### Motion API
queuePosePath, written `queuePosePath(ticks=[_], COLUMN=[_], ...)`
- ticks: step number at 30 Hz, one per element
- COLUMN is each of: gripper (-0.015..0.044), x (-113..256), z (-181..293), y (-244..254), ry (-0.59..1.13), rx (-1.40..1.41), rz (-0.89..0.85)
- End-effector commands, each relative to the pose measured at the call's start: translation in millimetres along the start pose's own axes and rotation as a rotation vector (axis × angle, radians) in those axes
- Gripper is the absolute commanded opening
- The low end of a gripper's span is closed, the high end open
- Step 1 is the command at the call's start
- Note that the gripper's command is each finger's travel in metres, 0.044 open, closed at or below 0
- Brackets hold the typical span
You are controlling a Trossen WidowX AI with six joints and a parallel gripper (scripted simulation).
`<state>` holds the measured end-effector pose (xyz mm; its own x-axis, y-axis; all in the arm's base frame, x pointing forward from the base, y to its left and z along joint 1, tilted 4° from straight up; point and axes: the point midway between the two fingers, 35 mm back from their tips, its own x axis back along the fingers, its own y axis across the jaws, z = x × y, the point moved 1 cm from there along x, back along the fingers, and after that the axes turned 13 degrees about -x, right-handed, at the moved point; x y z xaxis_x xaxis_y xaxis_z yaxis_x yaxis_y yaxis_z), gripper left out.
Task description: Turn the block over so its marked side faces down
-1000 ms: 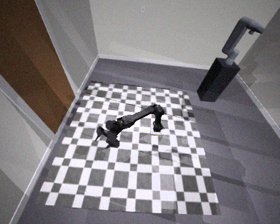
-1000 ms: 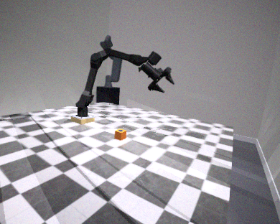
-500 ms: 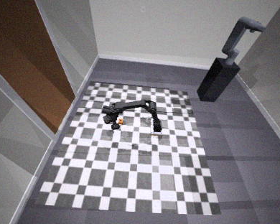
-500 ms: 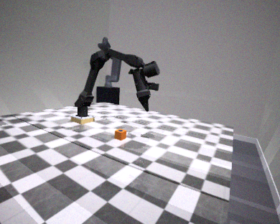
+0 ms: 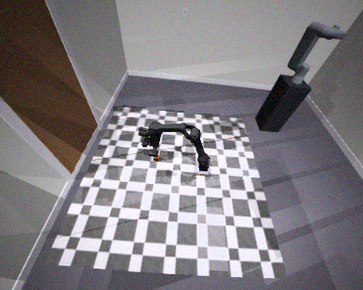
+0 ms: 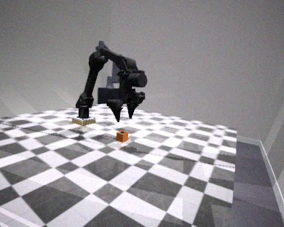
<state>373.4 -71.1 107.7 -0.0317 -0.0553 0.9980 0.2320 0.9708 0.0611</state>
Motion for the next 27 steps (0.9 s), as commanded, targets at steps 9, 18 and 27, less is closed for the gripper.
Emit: queuePosePath(ticks=[9, 18, 27], gripper=[0.044, 0.044, 0.044], x=[-41.9, -48.8, -63.6], z=[7.2, 7.0, 7.3], y=[-3.8, -3.9, -3.9], ry=[0.024, 0.024, 0.024], rx=[-0.012, -0.012, -0.012], rz=[0.002, 0.002, 0.002])
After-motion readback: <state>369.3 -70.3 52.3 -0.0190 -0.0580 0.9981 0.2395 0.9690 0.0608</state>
